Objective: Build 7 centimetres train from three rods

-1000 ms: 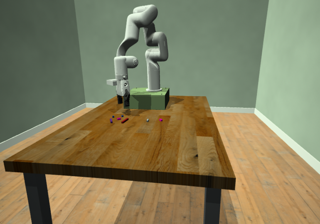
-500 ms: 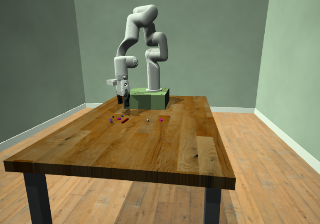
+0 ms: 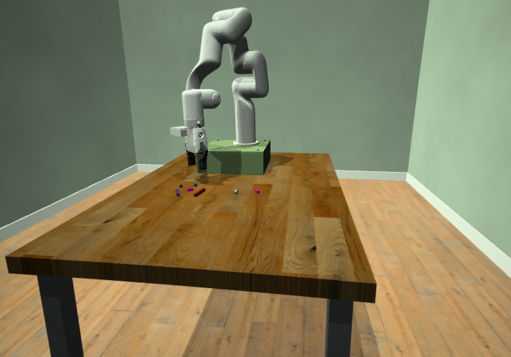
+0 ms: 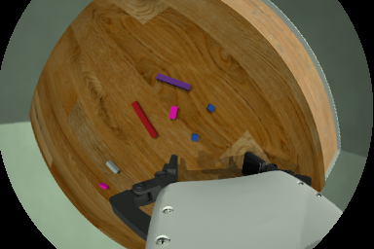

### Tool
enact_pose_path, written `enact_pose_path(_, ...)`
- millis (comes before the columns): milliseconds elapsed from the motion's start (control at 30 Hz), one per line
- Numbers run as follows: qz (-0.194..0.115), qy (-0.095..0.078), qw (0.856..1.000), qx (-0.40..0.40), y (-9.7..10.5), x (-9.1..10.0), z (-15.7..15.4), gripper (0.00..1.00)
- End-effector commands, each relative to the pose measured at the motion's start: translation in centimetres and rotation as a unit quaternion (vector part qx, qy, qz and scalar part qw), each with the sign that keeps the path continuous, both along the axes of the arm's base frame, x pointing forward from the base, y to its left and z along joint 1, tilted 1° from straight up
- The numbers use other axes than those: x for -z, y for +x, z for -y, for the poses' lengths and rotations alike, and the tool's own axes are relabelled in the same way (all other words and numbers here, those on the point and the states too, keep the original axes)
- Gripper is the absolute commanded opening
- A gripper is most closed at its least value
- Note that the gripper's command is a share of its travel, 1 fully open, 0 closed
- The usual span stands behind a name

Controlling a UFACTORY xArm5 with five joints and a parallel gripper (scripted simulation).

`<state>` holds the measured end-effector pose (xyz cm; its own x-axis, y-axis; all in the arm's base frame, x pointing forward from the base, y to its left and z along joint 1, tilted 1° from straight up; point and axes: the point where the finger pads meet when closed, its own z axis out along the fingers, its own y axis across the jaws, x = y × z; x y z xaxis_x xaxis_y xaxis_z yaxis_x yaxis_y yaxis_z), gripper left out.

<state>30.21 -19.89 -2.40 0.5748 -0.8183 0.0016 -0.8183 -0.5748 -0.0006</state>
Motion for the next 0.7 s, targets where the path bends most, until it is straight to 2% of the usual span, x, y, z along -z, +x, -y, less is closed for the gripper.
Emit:
enact_pose_path(0,0.001,-0.001,1.000,-0.026,0.4,-0.1,0.1,1.00)
enact_pose_path(33,0.001,-0.001,1.000,-0.026,0.4,-0.1,0.1,1.00)
enact_pose_path(133,0.001,-0.001,0.993,-0.115,1.3,-0.1,0.3,1.00)
enact_pose_path(233,0.001,-0.001,0.985,-0.171,1.9,-0.1,0.4,1.00)
enact_pose_path(367,0.001,-0.001,0.967,-0.254,2.7,-0.1,0.6,1.00)
enact_pose_path(533,0.000,-0.001,0.935,-0.355,3.8,-0.1,0.7,1.00)
enact_pose_path(600,0.000,-0.001,0.935,-0.355,3.8,-0.1,0.7,1.00)
enact_pose_path(667,0.000,-0.001,0.928,-0.373,4.0,-0.1,0.7,1.00)
